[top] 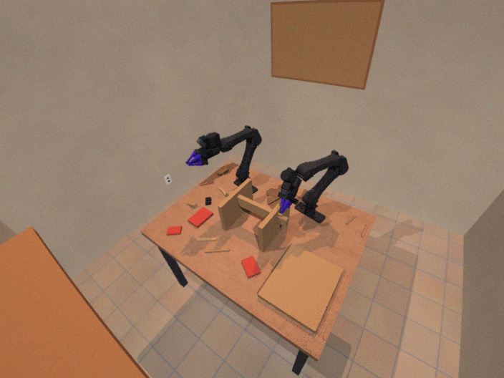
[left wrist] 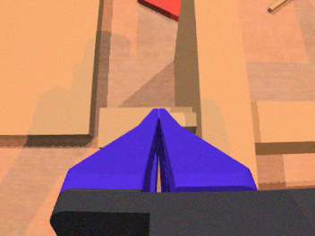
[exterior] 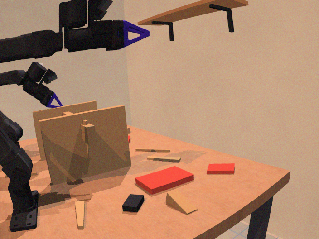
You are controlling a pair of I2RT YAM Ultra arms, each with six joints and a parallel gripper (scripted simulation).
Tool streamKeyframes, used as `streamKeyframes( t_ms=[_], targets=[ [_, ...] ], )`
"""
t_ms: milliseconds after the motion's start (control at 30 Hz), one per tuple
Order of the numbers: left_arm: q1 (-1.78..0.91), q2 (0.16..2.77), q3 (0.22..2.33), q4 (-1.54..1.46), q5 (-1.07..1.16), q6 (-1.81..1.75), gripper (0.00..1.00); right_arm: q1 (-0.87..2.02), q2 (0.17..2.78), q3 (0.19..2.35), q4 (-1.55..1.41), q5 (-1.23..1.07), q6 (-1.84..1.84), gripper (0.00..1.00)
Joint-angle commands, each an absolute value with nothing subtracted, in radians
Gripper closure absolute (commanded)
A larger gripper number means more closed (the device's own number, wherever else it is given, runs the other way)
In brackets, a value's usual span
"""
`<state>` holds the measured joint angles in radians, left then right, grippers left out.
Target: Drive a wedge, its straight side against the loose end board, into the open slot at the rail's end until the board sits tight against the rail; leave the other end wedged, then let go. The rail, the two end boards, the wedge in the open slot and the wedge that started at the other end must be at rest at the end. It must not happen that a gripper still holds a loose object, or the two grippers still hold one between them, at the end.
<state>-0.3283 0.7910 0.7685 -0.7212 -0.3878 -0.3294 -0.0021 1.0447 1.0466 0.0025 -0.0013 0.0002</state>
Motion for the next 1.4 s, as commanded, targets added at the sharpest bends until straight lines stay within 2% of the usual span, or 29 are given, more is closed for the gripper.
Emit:
streamKeyframes(
  t_ms=[0,400,900,1367],
  targets=[
    [-0.315,0.751,0.747,-0.702,-0.388,-0.322,1.0,0.005,1.052,1.057,0.023,0.003,0.006,0.8],
    [-0.313,0.759,0.722,-0.685,-0.387,-0.32,1.0,0.005,1.052,1.057,0.023,0.003,0.006,0.8],
    [-0.308,0.831,0.681,-0.849,-0.335,-0.308,1.0,0.005,1.052,1.057,0.023,0.003,0.006,0.8],
    [-0.305,0.752,0.622,-0.847,-0.332,-0.322,1.0,0.005,1.052,1.057,0.023,0.003,0.006,0.8]
  ],
)
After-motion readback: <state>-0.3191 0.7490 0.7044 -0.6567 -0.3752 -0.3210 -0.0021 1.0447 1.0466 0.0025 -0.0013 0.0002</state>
